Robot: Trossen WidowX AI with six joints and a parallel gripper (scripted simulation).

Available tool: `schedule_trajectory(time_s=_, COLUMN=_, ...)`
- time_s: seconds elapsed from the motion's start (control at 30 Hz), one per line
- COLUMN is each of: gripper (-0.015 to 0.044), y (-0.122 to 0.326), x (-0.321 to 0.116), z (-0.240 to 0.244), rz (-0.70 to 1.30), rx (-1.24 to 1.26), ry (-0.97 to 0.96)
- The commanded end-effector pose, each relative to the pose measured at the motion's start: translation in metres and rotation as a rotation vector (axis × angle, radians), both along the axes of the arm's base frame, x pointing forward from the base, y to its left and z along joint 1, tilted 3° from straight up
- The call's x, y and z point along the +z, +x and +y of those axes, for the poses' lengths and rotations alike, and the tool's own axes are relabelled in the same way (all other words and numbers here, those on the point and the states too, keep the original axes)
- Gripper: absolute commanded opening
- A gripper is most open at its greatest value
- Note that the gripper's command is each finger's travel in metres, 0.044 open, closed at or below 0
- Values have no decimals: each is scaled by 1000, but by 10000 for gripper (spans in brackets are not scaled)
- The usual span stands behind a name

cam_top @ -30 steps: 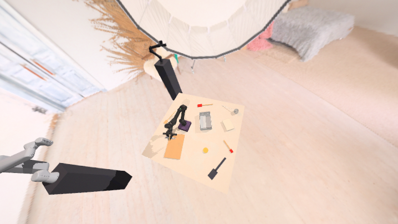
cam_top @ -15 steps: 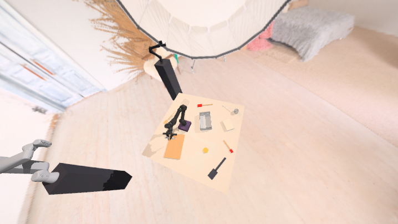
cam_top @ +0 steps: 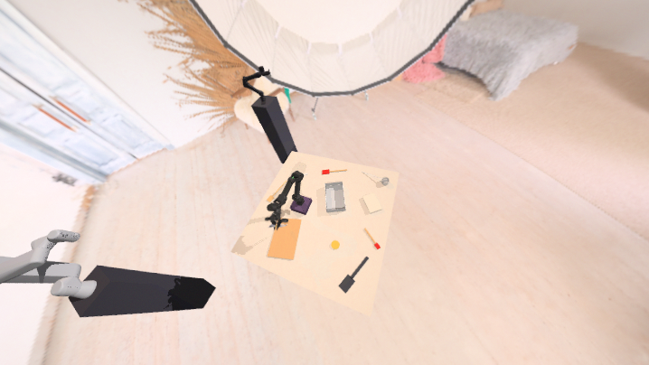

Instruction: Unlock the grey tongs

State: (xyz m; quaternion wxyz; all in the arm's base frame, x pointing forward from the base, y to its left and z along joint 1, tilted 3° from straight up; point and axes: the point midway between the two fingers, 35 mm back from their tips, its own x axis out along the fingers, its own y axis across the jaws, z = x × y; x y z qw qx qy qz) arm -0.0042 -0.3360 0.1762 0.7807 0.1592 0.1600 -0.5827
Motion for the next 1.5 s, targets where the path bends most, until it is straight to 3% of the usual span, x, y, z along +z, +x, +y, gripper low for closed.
schedule_trajectory(time_s=0.0, gripper=-150, y=1, x=-3, z=-7, rz=11, rx=-2, ry=58)
schedule_trajectory(time_s=1.47, gripper=-150, y=12, x=-85, z=-27, rz=239, rx=32, ry=882)
